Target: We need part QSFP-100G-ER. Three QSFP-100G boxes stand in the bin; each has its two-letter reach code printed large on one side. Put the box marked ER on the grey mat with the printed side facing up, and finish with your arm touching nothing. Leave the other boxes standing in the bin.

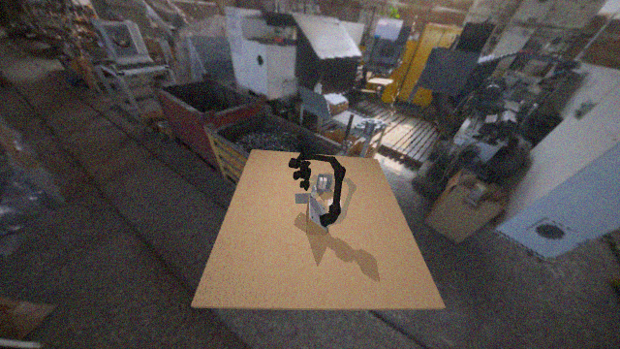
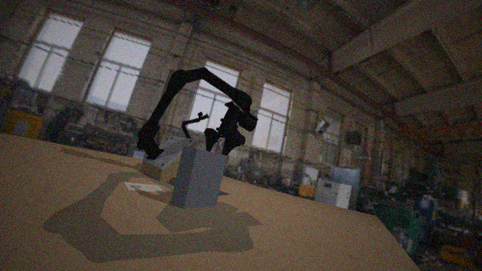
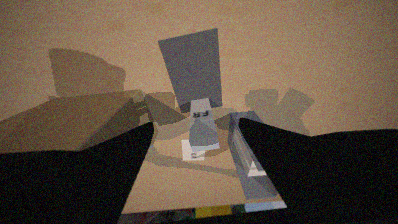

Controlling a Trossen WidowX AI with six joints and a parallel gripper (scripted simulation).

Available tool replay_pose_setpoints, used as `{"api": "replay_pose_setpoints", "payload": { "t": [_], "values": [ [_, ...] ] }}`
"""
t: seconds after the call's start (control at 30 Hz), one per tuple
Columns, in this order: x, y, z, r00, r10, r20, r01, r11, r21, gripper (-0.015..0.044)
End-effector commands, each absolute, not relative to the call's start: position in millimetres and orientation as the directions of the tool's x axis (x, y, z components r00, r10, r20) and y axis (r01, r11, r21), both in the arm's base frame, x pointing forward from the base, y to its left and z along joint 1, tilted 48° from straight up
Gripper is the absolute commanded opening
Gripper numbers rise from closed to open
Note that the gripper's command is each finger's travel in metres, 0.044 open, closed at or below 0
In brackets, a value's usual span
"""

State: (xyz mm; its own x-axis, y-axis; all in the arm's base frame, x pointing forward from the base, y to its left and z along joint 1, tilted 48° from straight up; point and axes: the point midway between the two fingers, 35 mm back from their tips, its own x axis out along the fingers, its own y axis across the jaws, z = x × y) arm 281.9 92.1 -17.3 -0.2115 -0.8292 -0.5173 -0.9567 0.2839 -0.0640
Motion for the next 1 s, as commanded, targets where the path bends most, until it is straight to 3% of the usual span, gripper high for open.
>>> {"api": "replay_pose_setpoints", "payload": {
  "t": [0.0, 0.97],
  "values": [
    [281, 86, -22, -0.226, -0.837, -0.499, -0.954, 0.294, -0.06, 0.044],
    [277, 44, -27, -0.221, -0.873, -0.436, -0.973, 0.228, 0.037, 0.044]
  ]
}}
